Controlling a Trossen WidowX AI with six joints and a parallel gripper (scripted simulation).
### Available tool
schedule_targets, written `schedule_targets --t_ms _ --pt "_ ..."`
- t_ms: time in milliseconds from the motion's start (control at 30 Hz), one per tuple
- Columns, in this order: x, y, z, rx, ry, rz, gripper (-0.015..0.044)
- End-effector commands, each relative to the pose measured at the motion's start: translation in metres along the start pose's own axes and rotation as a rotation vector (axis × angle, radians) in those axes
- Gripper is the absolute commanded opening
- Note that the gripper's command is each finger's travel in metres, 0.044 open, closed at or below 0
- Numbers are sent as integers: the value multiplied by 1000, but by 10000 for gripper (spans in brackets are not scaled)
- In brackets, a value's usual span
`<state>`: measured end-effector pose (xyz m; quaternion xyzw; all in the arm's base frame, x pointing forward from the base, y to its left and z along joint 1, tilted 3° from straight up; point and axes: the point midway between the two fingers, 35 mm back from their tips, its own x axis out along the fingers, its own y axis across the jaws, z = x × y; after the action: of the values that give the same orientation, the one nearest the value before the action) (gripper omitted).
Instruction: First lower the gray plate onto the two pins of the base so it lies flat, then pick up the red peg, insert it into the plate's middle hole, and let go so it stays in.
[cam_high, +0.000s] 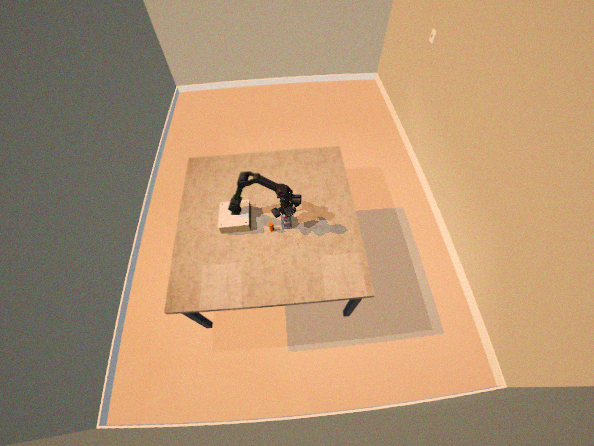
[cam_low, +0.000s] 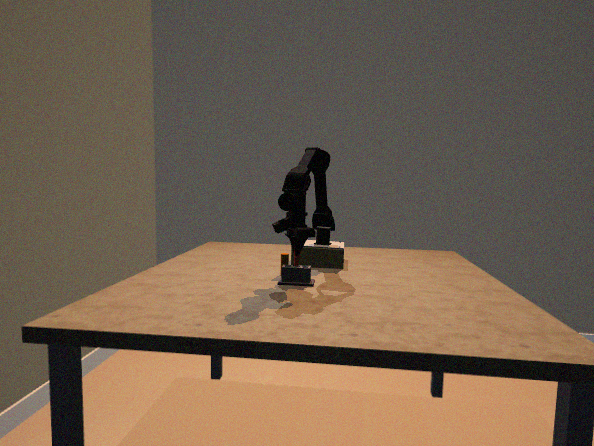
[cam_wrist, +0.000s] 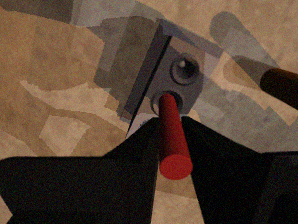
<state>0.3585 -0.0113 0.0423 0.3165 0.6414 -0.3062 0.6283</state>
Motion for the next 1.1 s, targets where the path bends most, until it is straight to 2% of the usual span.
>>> schedule_targets --t_ms 0,133,333,1067 --pt "0 0 0 0 0 0 0" --pt "0 0 0 0 0 0 0" --pt "0 0 0 0 0 0 150" --pt "-5 -1 -2 -6 -1 -4 150"
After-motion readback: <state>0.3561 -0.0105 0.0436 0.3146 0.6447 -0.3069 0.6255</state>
